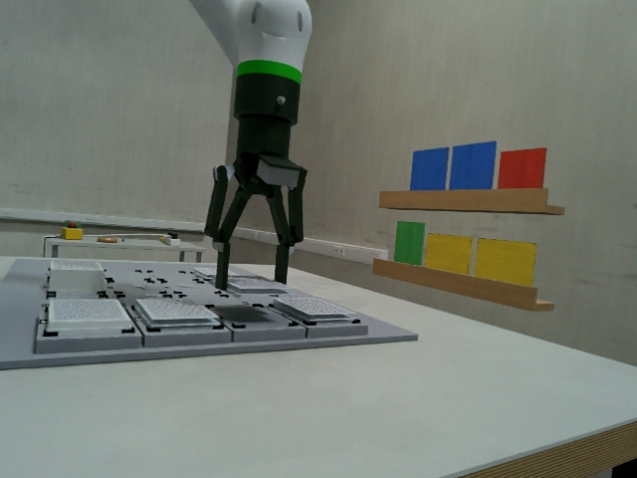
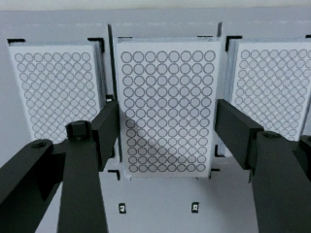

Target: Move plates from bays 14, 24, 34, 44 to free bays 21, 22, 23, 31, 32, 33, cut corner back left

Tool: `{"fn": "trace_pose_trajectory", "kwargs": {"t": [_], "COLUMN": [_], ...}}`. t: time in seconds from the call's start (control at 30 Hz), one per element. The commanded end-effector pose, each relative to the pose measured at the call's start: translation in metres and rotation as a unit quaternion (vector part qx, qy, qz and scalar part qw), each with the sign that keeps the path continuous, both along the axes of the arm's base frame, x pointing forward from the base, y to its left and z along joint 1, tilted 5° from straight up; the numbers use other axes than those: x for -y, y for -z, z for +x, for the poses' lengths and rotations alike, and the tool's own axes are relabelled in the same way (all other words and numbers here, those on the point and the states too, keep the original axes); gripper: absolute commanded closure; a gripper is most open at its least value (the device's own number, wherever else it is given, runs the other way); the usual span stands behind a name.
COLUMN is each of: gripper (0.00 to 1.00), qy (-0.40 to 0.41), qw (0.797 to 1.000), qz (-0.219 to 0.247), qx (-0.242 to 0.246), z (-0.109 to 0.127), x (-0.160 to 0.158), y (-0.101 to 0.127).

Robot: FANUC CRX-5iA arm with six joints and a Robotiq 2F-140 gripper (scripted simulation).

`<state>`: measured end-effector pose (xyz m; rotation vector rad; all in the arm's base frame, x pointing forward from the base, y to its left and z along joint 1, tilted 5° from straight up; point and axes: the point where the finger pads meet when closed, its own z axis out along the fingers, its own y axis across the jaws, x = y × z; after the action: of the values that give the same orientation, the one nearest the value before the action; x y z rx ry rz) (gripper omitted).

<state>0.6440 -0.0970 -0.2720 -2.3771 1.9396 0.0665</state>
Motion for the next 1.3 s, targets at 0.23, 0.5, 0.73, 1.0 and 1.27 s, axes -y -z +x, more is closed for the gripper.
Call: {"fn": "trace_pose_trajectory", "kwargs": {"t": [0.23, 0.5, 0.73, 1.0, 1.27], "gripper": [0.90, 0.90, 0.90, 0.90, 0.90], "qy": [0.000, 0.000, 0.000, 0.000, 0.000], "qw": [1.000, 1.000, 1.000, 1.000, 1.000], "qz": [0.000, 0.000, 0.000, 0.000, 0.000], "qx": [0.001, 0.001, 0.001, 0.001, 0.001], "z": [0.001, 0.001, -0.005, -0.013, -0.021], "x": [0.001, 0.002, -0.011, -0.030, -0.047], "y": [-0.014, -0.018, -0.018, -0.020, -0.021]}}
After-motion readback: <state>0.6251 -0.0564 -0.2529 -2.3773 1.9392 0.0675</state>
